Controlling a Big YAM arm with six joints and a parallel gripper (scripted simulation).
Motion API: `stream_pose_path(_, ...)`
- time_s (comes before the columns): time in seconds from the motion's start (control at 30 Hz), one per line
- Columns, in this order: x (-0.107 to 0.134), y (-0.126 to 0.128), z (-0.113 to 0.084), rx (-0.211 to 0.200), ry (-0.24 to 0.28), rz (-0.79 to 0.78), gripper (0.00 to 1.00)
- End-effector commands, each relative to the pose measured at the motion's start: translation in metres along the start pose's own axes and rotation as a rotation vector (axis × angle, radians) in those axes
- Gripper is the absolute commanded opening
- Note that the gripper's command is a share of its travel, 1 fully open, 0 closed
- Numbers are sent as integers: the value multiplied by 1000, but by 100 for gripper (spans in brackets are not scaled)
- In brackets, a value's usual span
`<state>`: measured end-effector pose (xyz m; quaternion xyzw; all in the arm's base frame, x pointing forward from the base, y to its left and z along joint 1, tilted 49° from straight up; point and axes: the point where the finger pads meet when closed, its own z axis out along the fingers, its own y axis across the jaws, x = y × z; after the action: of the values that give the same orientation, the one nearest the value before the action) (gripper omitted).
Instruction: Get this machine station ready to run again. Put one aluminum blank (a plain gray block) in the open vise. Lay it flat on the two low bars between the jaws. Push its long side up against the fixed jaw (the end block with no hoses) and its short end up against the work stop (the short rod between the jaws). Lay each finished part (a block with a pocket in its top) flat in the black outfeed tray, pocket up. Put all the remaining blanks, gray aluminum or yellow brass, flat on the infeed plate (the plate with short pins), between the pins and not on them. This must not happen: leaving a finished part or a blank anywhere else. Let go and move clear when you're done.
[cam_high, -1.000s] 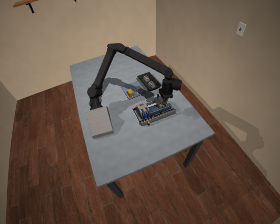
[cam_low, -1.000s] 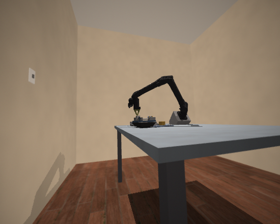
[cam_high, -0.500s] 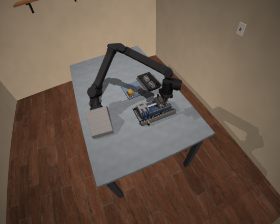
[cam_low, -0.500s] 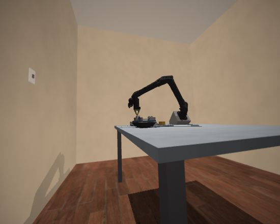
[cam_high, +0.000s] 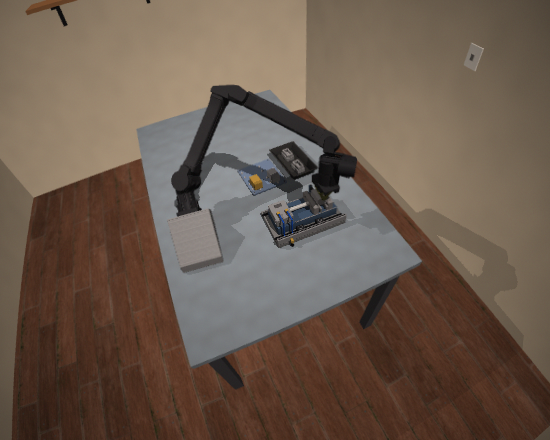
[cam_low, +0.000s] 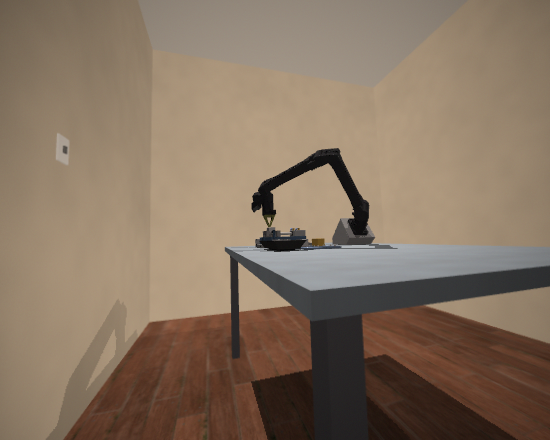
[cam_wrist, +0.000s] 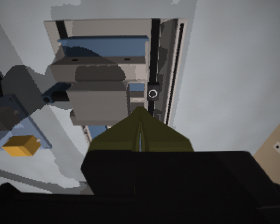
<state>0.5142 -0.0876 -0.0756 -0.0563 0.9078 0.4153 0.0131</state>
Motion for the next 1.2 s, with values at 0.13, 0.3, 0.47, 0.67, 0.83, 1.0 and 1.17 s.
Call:
stream_pose_path(0.13,-7,4,15,-6,18,-8,0)
stream_pose_path(0.3,-9,4,13,-4,15,-11,0)
stream_pose_path(0.47,-11,4,12,-2,14,-16,0)
stream_pose_path(0.67,-12,4,12,-1,13,-19,0)
stream_pose_path(0.83,-12,4,11,-1,12,-19,0)
stream_pose_path(1.0,-12,4,11,-1,12,-20,0)
stream_pose_path(1.17,-12,4,11,-1,12,-20,0)
